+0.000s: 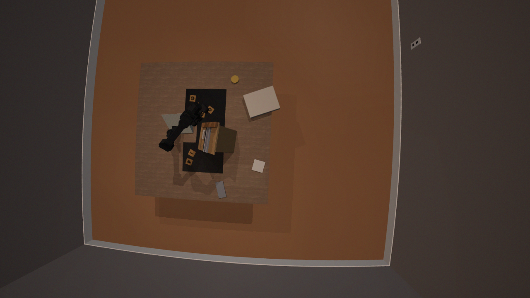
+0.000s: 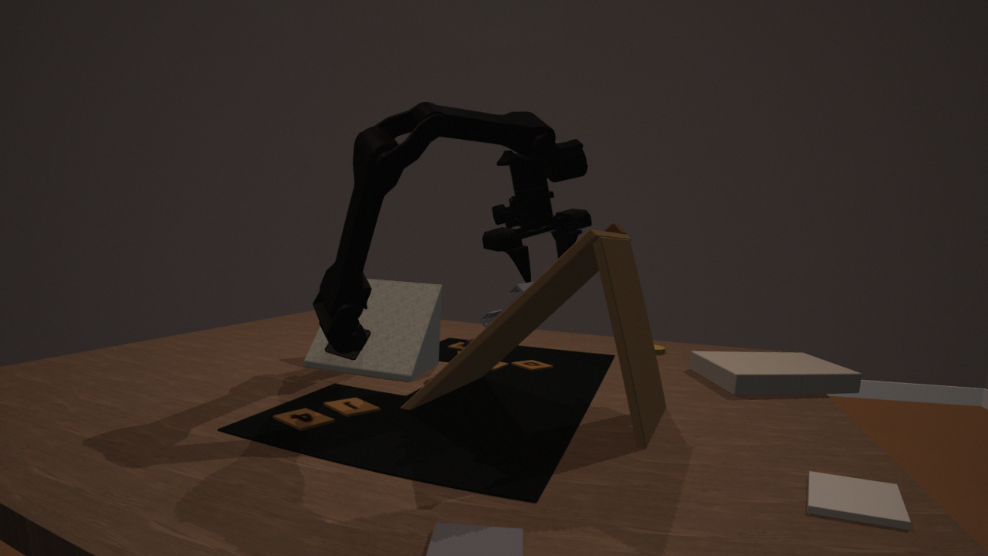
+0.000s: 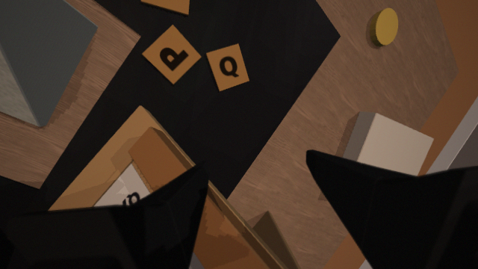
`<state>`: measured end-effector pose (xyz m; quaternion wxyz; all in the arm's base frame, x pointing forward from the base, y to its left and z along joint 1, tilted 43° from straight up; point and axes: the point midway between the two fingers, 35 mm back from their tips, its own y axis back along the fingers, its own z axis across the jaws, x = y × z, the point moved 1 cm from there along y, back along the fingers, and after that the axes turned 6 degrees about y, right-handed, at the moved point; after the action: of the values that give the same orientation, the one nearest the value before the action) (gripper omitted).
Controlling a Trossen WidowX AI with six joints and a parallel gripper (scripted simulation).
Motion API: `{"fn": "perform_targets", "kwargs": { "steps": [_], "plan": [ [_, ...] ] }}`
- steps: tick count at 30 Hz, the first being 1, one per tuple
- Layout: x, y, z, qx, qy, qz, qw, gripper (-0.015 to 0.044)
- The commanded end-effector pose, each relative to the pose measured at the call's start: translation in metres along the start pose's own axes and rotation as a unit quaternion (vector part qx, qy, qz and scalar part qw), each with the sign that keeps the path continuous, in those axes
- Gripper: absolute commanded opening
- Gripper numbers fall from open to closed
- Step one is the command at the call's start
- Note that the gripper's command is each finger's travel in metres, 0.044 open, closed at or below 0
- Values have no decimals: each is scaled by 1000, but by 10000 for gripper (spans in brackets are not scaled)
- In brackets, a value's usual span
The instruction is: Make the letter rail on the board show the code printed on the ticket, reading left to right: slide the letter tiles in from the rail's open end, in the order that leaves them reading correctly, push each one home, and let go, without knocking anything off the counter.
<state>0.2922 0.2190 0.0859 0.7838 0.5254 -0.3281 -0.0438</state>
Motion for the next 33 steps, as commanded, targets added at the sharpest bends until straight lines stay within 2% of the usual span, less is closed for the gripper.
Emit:
{"fn": "perform_targets", "kwargs": {
  "steps": [1, 6, 8, 16, 23, 33],
  "plan": [
    [-33, -57, -19, -65, 47, -1, 997, 340],
    [-72, -120, -23, -131, 93, -4, 987, 340],
    [-80, -132, -21, -145, 102, -4, 984, 340],
    [-81, -135, -21, -146, 103, -4, 984, 340],
    [-78, -164, -11, -146, 103, -4, 984, 340],
    [-77, -165, -9, -146, 103, -4, 984, 340]
  ]
}}
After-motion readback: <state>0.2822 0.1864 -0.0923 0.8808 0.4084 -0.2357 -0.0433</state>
